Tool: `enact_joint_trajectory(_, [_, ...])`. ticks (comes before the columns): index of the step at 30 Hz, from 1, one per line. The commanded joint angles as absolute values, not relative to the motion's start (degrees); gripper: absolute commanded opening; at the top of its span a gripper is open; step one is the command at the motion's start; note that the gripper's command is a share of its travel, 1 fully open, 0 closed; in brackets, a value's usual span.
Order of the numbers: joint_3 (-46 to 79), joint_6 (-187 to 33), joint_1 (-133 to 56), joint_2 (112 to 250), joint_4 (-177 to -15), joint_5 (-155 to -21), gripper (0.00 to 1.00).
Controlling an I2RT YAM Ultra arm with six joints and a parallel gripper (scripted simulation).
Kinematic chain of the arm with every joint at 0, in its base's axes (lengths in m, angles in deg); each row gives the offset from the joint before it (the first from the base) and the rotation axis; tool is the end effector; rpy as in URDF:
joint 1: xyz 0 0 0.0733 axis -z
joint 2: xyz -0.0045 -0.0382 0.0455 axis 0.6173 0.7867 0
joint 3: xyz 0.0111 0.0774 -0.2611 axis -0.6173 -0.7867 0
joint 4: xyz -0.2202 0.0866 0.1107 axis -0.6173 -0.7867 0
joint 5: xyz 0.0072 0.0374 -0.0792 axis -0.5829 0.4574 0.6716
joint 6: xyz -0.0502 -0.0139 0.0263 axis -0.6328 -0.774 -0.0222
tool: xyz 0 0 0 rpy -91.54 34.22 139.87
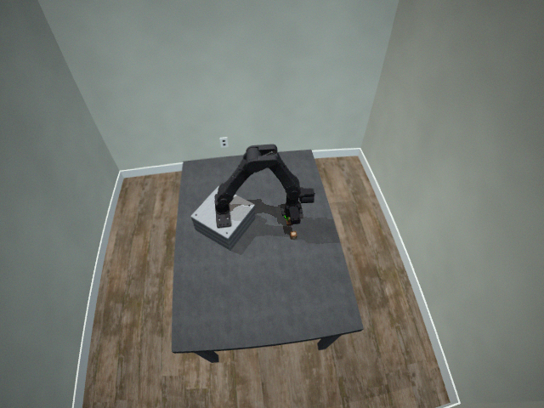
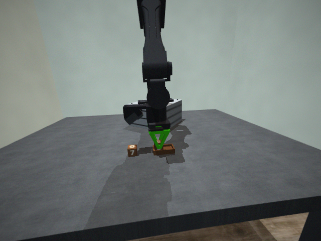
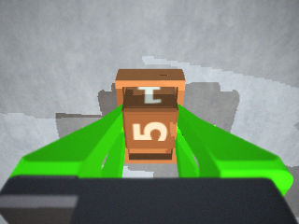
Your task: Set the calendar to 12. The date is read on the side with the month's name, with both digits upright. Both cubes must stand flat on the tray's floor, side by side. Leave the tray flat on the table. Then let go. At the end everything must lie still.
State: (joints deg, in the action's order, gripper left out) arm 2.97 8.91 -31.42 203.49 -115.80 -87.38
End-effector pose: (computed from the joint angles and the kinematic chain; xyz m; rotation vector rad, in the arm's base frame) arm 0.3338 -0.0389 0.0473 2.2391 2.1602 0.0067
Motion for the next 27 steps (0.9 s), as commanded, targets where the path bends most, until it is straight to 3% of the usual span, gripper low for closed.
enact_joint_trajectory(1, [3.1,8.9,-31.4,203.2,-115.7,-87.3,0.26])
enact_joint_trajectory(21, [3.1,8.9,-31.4,203.2,-115.7,-87.3,0.26])
enact_joint_trajectory(27, [3.1,8.9,-31.4,203.2,-115.7,-87.3,0.33])
